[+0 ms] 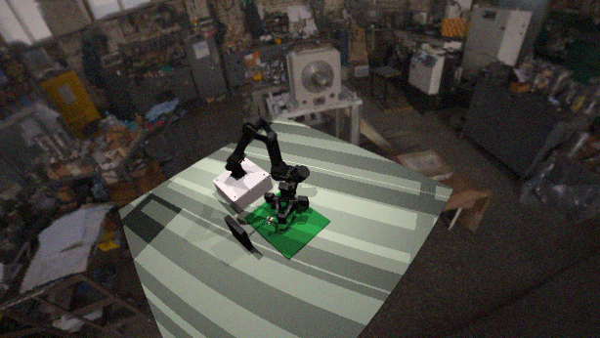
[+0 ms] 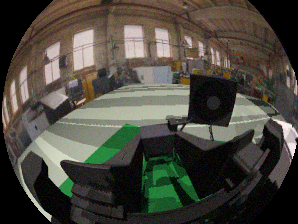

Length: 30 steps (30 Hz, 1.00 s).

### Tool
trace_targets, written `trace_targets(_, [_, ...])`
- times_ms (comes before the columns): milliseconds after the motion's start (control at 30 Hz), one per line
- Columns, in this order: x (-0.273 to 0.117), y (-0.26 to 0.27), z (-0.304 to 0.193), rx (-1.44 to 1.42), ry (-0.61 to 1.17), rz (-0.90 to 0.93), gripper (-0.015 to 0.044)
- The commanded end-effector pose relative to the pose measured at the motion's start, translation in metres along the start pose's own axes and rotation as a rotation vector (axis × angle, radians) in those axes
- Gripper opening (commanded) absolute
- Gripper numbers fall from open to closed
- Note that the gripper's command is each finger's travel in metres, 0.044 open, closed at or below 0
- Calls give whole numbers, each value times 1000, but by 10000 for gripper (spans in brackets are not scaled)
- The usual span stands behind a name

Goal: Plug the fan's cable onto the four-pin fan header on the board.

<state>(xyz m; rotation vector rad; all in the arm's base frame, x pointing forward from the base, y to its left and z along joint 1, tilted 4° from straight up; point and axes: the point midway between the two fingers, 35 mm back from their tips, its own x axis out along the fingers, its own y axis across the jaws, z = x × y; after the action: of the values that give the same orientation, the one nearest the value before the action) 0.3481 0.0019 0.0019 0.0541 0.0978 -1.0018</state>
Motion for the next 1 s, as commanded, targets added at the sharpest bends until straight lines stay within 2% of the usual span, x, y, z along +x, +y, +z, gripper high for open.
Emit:
trace_targets(0, [1,0,-5,-11,5,3,0])
trace_targets(967, [2,0,-15,-11,5,3,0])
